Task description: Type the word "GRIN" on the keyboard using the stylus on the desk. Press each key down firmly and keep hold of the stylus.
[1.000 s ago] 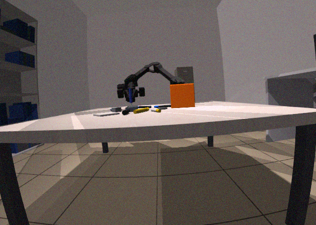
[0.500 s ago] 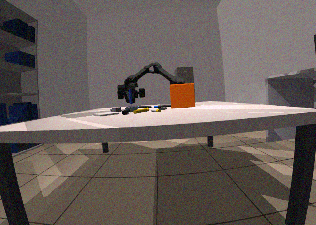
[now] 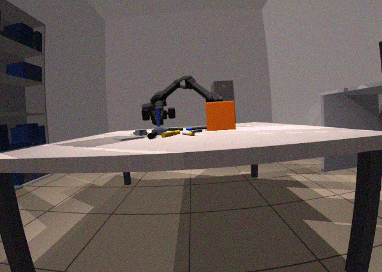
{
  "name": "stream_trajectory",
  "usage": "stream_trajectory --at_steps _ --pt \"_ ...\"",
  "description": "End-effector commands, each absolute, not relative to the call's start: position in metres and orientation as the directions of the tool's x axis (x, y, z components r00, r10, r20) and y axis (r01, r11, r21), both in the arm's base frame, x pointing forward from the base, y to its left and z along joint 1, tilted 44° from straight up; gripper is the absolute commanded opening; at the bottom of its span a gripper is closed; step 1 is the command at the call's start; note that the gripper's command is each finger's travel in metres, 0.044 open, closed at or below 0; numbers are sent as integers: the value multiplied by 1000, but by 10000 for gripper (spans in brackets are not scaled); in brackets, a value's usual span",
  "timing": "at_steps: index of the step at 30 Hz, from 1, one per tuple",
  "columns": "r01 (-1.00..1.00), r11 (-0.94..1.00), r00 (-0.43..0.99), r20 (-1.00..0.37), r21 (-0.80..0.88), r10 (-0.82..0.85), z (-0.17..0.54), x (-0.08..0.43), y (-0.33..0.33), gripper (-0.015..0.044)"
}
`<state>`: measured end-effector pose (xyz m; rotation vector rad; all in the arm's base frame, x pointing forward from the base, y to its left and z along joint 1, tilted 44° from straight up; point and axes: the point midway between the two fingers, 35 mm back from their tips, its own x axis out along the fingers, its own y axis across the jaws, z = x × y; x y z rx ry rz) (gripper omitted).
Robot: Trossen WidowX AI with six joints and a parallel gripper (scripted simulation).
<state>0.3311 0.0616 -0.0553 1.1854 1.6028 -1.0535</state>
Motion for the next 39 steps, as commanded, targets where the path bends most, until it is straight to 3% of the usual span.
stream_trajectory --at_steps 1,17,24,26,39 --pt "971 196 -180 -953 -133 243 -55 331 61 81" --pt "970 205 -178 -955 -130 239 -30 330 87 85" --pt "970 205 -178 -955 -130 239 -30 330 87 38" --pt "970 205 -178 -955 -130 239 -29 331 86 0" --pt "972 197 -177 -954 -131 242 5 359 57 0"
